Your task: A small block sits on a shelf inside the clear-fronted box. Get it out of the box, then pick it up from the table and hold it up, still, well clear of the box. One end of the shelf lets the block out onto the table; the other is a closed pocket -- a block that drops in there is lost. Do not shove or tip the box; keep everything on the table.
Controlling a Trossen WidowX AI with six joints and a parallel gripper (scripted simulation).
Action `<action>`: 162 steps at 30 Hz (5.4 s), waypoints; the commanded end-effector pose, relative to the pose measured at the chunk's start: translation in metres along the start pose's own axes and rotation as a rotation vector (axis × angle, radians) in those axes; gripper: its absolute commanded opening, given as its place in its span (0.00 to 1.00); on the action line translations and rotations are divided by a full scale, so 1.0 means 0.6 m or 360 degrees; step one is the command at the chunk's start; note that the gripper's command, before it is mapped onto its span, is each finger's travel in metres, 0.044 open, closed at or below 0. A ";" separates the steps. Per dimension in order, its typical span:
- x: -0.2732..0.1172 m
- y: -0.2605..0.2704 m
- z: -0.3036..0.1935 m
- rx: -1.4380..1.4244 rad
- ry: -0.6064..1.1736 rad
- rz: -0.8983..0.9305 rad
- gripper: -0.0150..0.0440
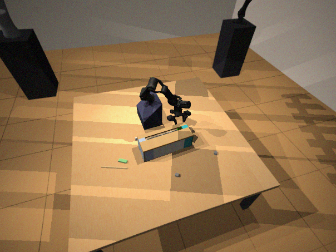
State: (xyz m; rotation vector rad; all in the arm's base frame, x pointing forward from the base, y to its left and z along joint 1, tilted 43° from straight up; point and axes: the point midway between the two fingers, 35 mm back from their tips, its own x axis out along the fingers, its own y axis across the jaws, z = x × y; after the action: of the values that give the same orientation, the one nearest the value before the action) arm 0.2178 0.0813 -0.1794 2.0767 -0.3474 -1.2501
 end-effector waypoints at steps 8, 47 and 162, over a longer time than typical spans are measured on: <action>0.031 -0.001 0.017 -0.0015 -0.0006 0.0010 0.74; 0.077 -0.011 0.037 0.0046 0.0015 -0.0025 0.25; -0.157 0.068 -0.082 -0.0651 0.0127 -0.0305 0.25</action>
State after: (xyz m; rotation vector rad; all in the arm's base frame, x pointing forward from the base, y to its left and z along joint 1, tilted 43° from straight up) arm 0.2178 0.1224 -0.0733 1.8301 0.1349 -1.2217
